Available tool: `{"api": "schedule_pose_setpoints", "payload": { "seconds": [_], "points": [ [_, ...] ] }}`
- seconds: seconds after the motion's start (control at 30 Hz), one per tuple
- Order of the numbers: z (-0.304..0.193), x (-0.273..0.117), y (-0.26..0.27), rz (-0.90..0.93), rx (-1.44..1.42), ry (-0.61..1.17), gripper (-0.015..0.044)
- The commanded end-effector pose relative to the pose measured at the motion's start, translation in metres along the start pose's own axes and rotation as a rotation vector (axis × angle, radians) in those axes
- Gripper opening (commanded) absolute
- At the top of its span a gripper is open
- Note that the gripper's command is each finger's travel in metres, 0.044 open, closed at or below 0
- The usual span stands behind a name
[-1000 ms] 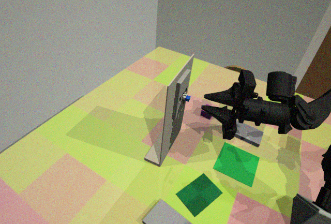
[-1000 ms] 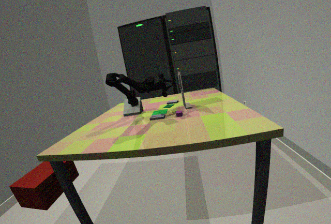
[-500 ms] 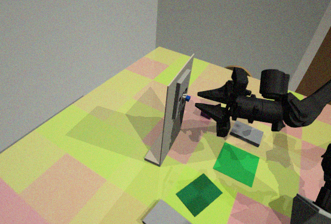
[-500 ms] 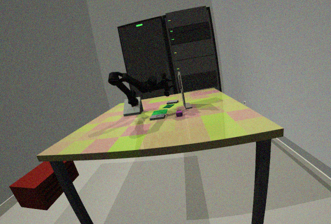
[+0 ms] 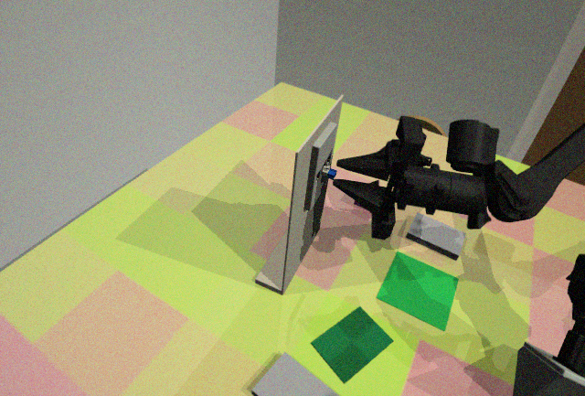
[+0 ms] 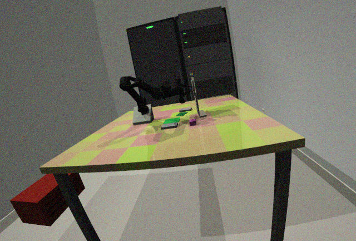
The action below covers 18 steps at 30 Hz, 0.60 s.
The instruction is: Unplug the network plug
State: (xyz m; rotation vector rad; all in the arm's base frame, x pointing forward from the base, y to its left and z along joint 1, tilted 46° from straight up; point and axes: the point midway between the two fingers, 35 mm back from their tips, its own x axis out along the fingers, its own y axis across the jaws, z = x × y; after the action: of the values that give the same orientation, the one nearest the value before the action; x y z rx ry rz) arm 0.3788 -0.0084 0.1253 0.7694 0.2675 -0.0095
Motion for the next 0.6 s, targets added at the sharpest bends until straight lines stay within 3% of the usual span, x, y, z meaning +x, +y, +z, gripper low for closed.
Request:
{"api": "schedule_pose_setpoints", "payload": {
  "seconds": [0.0, 0.2, 0.27, 0.57],
  "points": [
    [-0.0006, 0.0070, -0.0012, 0.000, 0.005, 0.006, 0.0156],
    [0.0001, 0.0123, -0.0019, 0.001, 0.005, 0.005, 0.0156],
    [0.0001, 0.0123, -0.0019, 0.001, 0.005, 0.005, 0.0104],
    [0.0001, 0.0123, -0.0019, 0.001, 0.005, 0.005, 0.0044]
  ]
}}
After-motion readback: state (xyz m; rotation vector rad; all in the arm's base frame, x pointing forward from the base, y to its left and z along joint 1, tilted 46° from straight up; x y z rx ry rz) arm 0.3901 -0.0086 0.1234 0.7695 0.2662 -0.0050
